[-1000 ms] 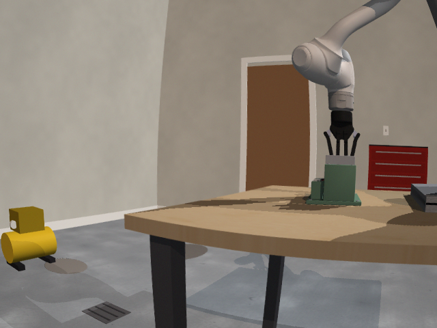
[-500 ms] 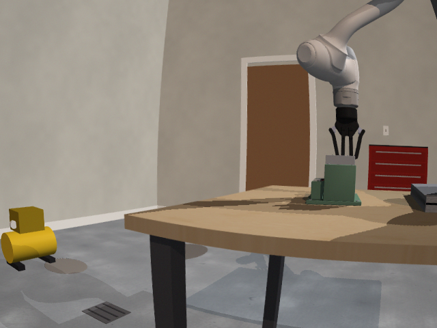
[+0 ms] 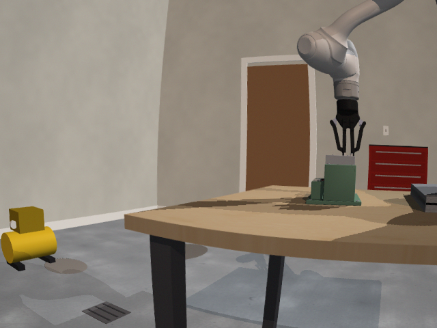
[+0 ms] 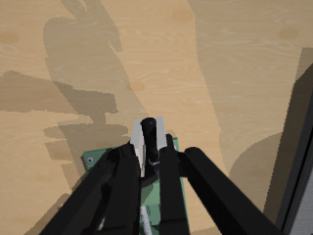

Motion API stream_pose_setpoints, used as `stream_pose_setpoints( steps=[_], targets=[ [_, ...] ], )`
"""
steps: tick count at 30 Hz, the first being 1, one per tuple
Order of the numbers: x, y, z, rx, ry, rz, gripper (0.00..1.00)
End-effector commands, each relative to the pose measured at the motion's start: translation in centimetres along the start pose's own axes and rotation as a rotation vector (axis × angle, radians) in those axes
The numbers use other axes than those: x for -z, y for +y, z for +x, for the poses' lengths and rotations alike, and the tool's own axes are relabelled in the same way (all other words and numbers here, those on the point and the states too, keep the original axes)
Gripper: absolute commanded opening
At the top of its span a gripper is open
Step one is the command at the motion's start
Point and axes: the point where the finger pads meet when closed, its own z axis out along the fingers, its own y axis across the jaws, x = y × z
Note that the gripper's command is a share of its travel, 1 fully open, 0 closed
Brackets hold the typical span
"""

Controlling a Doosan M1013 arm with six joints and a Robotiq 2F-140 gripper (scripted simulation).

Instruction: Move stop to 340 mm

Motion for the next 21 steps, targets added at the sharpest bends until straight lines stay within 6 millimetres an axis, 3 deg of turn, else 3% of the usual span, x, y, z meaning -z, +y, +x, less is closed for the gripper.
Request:
stream_pose_setpoints(
  steps=[1, 9, 21],
  targets=[
    [1.1, -0.7, -0.1, -0.001, 0.0, 0.007, 0.04],
    [2.0, -2.6, -0.1, -0.001, 0.0, 0.007, 0.04],
    [1.7, -4.5, -0.1, -0.001, 0.0, 0.007, 0.04]
  ],
)
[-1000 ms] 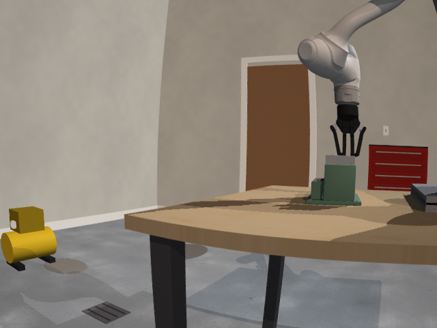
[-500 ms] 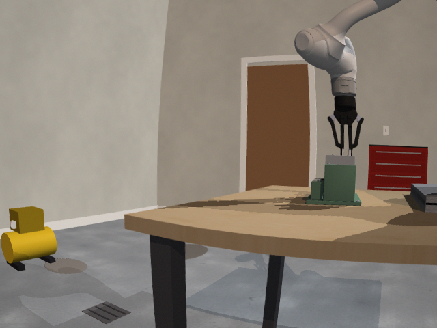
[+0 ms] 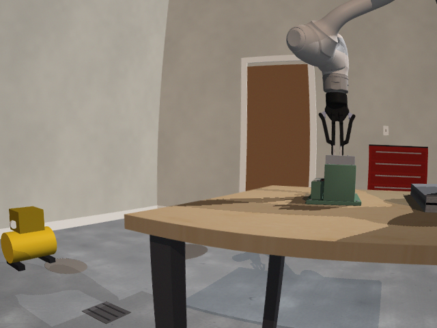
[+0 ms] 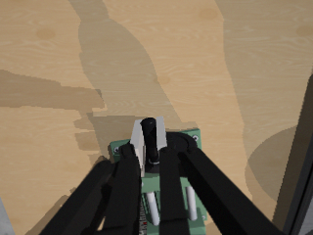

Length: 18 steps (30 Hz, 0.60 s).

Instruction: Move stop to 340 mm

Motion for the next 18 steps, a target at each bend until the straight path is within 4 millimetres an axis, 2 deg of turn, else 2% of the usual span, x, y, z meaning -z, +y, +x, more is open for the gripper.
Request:
stream_pose_setpoints(
  steps=[1, 18],
  targets=[
    [-0.6, -0.8, -0.1, 0.0, -0.003, 0.001, 0.04],
    [-2.5, -2.1, -0.1, 0.0, -0.003, 0.001, 0.04]
  ],
)
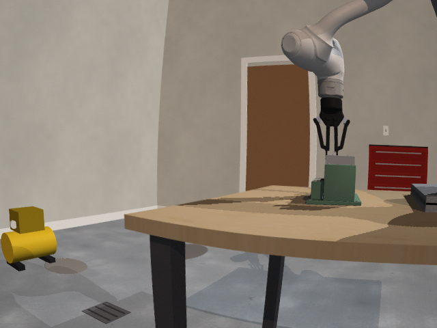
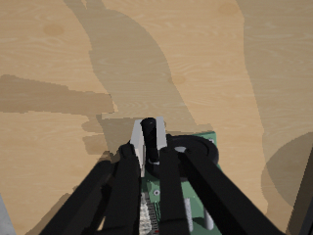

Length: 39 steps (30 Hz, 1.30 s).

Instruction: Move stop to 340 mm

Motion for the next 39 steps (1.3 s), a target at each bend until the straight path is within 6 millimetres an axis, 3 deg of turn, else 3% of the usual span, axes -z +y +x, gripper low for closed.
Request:
stream_pose_setpoints(
  steps=[1, 21, 39],
  targets=[
    [-0.9, -0.2, -0.1, -0.002, -0.004, -0.004, 0.04],
    [-3.9, 1.2, -0.2, -0.002, -0.004, -0.004, 0.04],
    [-4.4, 3.4, -0.2, -0.002, -0.004, -0.004, 0.04]
  ],
)
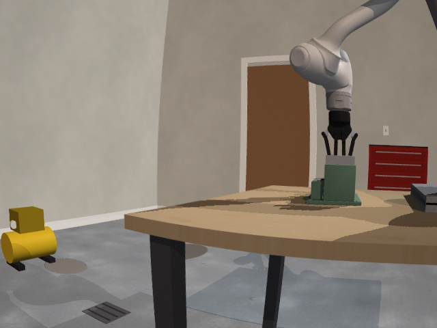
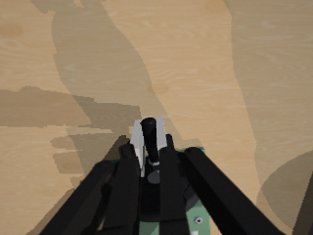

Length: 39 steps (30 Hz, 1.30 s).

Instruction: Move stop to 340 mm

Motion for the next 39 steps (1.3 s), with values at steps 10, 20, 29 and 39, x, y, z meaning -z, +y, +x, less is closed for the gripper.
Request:
stream_pose_setpoints(
  steps=[10, 20, 29, 39],
  targets=[
    [0.0, 1.4, -0.1, -0.004, -0.003, 0.0, 0.04],
    [0.3, 1.8, -0.1, -0.004, -0.003, 0.0, 0.04],
    [0.6, 2.1, -0.1, -0.004, -0.003, 0.0, 0.04],
    [0.8, 2.3, -0.1, -0.004, -0.003, 0.0, 0.04]
  ],
)
